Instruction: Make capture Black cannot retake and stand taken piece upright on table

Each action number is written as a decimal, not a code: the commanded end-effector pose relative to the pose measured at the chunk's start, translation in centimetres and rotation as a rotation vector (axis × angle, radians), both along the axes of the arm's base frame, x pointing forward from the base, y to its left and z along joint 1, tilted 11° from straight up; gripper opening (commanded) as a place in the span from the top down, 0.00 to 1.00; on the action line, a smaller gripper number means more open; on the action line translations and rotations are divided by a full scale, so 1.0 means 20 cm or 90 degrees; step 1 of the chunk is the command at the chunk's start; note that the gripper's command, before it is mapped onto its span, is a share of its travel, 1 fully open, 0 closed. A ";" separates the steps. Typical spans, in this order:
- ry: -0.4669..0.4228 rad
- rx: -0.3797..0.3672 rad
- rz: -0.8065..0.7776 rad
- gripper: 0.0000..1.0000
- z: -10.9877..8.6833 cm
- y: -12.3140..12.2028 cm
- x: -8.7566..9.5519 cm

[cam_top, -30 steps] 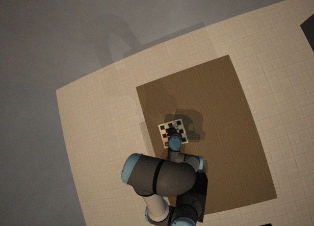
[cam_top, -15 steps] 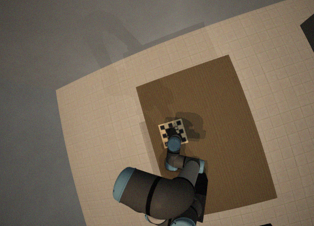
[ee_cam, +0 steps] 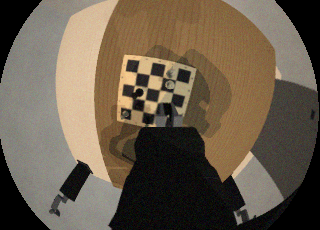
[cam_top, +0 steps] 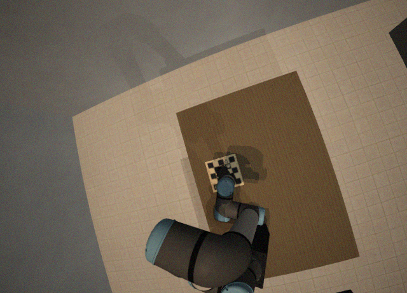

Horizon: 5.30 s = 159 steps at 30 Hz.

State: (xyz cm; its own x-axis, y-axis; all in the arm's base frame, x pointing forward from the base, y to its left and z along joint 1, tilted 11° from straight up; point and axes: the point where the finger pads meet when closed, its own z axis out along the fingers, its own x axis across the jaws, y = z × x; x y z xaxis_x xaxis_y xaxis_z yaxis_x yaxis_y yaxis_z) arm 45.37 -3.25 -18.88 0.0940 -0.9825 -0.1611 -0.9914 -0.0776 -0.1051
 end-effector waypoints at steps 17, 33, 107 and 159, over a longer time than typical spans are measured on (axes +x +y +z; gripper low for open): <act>0.018 0.009 -0.112 1.00 0.08 0.25 0.69; 0.019 0.010 -0.121 1.00 0.09 0.28 0.73; 0.019 0.010 -0.121 1.00 -0.38 0.36 0.78; 0.019 0.010 -0.120 1.00 -0.39 0.37 0.78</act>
